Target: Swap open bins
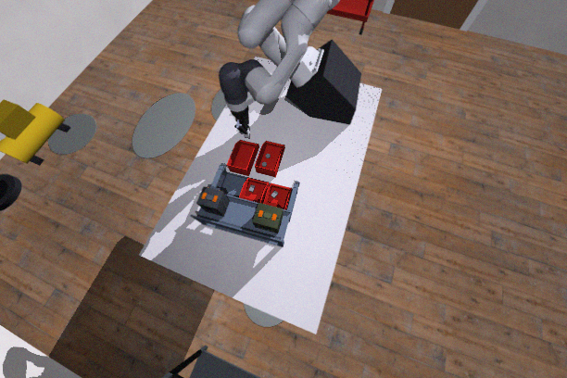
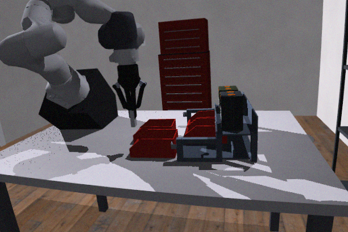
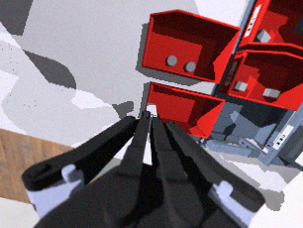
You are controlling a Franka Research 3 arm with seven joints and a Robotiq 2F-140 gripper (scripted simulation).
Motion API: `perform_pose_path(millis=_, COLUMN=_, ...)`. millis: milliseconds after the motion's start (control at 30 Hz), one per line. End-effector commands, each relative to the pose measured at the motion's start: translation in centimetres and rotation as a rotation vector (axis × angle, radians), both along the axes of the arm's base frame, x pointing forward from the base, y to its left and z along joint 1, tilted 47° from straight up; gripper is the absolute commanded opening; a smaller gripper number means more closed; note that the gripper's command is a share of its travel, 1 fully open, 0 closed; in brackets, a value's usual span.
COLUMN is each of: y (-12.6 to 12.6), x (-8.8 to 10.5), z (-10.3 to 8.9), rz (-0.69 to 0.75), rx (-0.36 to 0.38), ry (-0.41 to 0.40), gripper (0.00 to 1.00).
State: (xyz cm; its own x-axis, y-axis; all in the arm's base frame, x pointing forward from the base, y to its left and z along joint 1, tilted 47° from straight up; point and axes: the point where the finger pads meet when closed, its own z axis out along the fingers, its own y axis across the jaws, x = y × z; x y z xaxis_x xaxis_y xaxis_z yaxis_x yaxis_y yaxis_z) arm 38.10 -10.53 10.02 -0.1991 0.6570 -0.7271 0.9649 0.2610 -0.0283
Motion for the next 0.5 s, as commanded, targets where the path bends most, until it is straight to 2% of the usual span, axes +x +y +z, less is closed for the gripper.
perform_pose_path(millis=0, y=1.6, x=1.0, z=-0.3, rz=0.185, rx=-0.045, ry=0.204, gripper=0.00)
perform_pose_path(millis=233, y=7.5, x=5.5, z=0.0, rz=0.382, rx=-0.096, ry=0.370, gripper=0.00)
perform_pose_path(millis=333, y=8.3, x=6.2, z=0.2, rz=0.463, rx=-0.115, ry=0.435, gripper=0.00)
perform_pose_path(millis=400, y=8.3, x=6.2, z=0.2, rz=0.463, rx=-0.115, ry=0.435, gripper=0.00)
perform_pose_path(millis=433, y=8.3, x=6.3, z=0.2, rz=0.520, rx=-0.130, ry=0.493, gripper=0.00)
perform_pose_path(millis=467, y=8.3, x=6.3, z=0.2, rz=0.538, rx=-0.137, ry=0.515, gripper=0.00)
